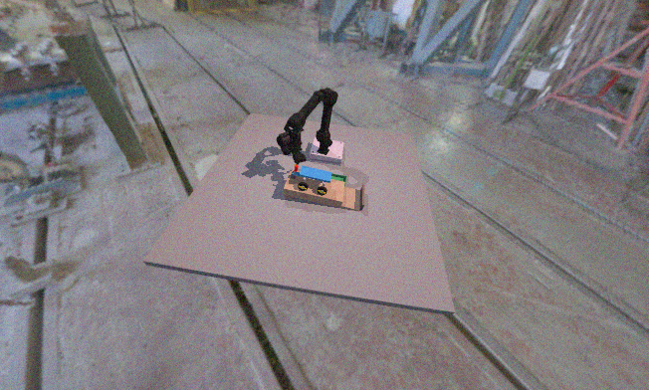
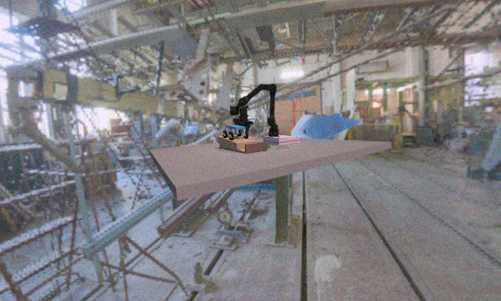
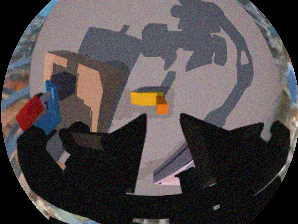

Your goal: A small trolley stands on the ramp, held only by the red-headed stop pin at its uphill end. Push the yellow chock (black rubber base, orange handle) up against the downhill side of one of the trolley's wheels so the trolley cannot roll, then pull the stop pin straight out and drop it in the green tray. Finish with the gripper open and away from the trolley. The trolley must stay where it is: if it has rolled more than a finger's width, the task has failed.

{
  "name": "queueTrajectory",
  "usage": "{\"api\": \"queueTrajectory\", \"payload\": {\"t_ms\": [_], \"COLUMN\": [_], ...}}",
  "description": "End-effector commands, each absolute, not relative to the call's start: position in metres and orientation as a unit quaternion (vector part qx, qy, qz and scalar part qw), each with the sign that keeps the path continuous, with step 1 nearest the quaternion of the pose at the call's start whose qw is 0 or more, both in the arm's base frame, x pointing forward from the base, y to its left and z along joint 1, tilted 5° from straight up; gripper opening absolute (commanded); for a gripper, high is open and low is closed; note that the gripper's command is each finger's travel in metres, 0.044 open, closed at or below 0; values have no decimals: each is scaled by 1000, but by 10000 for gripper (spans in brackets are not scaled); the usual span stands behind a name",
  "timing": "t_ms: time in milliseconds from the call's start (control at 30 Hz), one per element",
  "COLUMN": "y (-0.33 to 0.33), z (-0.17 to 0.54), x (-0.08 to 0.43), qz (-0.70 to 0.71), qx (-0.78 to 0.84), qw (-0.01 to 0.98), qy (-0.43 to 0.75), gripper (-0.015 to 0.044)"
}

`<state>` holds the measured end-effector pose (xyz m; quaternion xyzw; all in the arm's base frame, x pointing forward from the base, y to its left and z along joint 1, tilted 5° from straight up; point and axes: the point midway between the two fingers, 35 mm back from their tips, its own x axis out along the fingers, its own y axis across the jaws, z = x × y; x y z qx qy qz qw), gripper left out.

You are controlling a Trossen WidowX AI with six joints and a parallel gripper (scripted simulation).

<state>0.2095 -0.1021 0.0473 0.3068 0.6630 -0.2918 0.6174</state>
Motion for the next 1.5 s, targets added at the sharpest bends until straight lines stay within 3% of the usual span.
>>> {"api": "queueTrajectory", "payload": {"t_ms": [0,1467], "y": [-103,-100], "z": [42,-13], "x": [209,206], "qz": [-293,-293], "qx": [305,305], "qw": [618,618], "qy": [663,663], "gripper": [190,190]}}
